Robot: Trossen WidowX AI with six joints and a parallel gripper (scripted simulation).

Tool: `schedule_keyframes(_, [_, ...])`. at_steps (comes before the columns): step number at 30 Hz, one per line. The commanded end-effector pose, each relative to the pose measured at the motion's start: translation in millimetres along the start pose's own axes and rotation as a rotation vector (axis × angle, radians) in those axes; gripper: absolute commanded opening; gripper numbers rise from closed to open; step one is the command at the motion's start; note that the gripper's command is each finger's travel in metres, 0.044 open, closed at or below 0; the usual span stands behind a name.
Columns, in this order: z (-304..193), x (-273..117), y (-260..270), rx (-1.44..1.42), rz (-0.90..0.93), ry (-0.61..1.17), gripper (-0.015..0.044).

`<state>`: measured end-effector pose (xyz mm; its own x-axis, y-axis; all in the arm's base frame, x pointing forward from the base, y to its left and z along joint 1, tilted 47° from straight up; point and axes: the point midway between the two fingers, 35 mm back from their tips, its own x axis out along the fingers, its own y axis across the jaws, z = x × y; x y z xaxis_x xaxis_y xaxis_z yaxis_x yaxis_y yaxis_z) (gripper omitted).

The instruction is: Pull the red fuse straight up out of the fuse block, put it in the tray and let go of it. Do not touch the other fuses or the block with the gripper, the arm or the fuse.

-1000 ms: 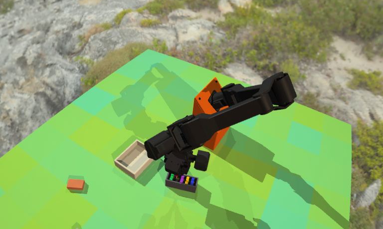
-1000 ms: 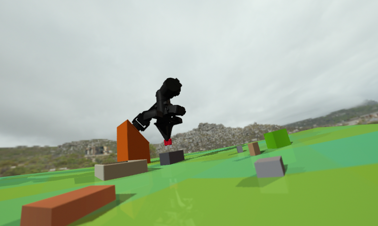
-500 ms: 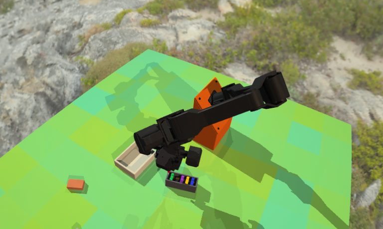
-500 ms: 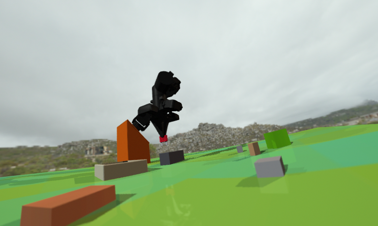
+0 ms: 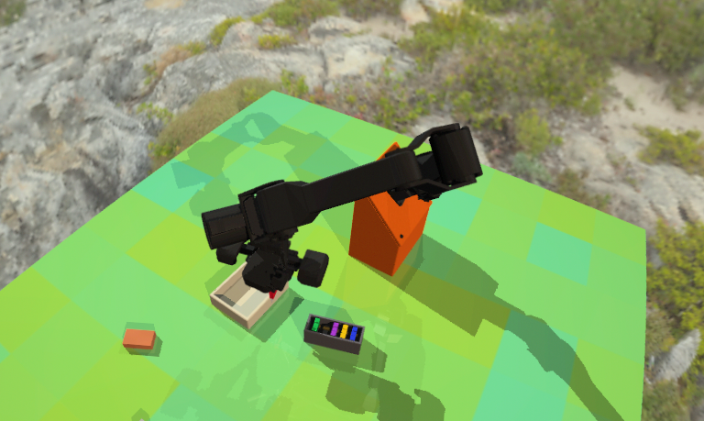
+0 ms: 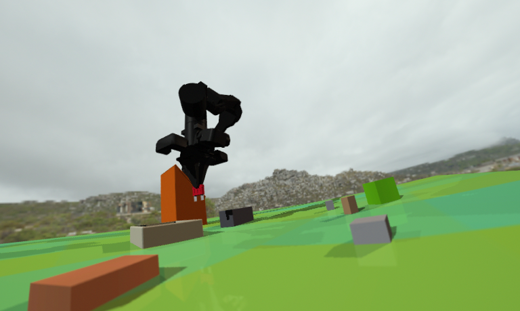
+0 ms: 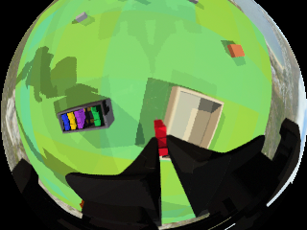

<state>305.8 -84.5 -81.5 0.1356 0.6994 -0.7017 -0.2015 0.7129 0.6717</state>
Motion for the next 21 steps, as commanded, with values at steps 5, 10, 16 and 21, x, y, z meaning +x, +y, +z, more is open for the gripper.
schedule_keyframes(5, [-15.5,0.0,-38.0,-0.008,-0.002,-0.001,0.0])
schedule_keyframes(10, [-29.4,2.3,-61.9,-0.01,0.004,-0.002,0.0])
schedule_keyframes(16, [-33.9,4.4,-68.8,-0.011,0.006,-0.003,0.0])
schedule_keyframes(21, [-33.6,12.3,-69.0,-0.011,0.006,-0.003,0.0])
